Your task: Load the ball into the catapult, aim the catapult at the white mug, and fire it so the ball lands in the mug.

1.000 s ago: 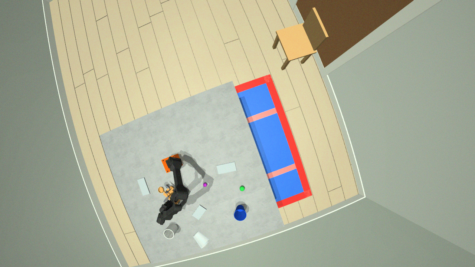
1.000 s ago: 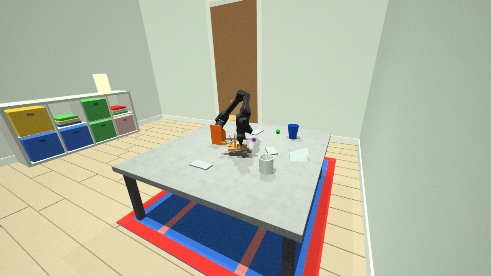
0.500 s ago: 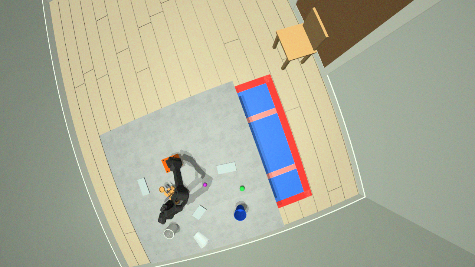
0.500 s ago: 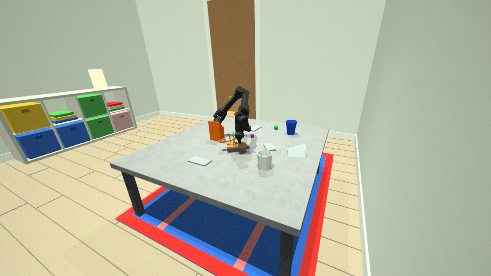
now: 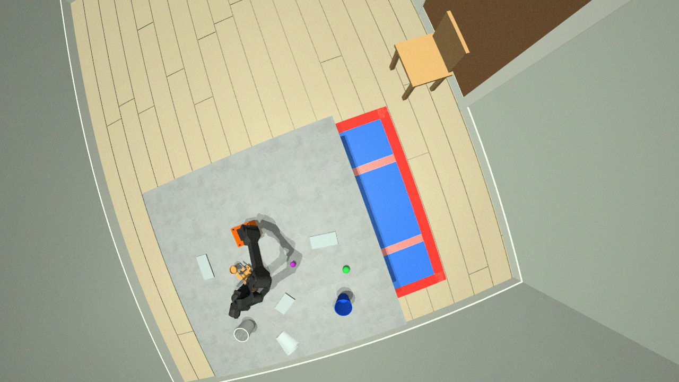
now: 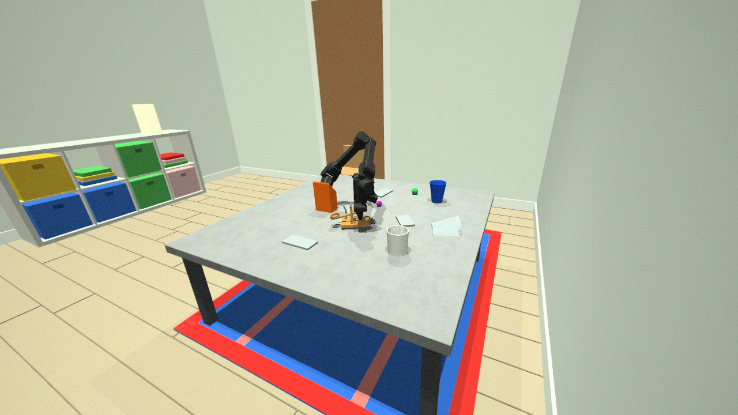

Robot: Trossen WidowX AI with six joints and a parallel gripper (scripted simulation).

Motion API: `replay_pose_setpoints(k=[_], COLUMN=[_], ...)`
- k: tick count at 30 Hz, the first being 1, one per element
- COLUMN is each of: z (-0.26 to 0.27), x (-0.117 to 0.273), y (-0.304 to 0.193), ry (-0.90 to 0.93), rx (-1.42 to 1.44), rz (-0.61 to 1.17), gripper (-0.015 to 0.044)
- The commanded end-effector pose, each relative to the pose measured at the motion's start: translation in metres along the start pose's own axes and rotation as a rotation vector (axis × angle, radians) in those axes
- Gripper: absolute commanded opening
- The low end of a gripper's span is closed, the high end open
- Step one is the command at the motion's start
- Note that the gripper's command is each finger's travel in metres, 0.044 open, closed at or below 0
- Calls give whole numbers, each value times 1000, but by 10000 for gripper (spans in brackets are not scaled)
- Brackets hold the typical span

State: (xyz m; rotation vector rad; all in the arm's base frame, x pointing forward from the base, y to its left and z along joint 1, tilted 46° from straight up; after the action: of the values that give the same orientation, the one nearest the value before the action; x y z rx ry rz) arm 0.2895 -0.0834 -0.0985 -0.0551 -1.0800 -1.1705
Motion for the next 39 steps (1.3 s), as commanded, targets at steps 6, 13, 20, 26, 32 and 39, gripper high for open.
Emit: replay_pose_setpoints(k=[6, 13, 20, 26, 32, 39], z=[0, 0, 0, -3, -1, -5], x=[-7, -7, -7, 17, 94, 81], y=[0, 0, 0, 1, -1, -2], ry=[0, 0, 0, -3, -3, -10], rx=[0, 0, 0, -1, -3, -13], rz=[0, 0, 0, 2, 3, -7], gripper=[0, 79, 263, 420, 440, 440])
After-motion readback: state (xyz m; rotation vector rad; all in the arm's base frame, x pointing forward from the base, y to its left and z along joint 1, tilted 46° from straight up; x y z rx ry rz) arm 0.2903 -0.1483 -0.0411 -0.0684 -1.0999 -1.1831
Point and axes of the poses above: the point midway between the two fingers, 35 mm back from their tips, its own x axis back along the fingers, its own z axis across the jaws, y = z × x, the point moved 4 cm from there along x, back along the fingers, and after that the axes turned 13 degrees about x, right-handed, at the moved point
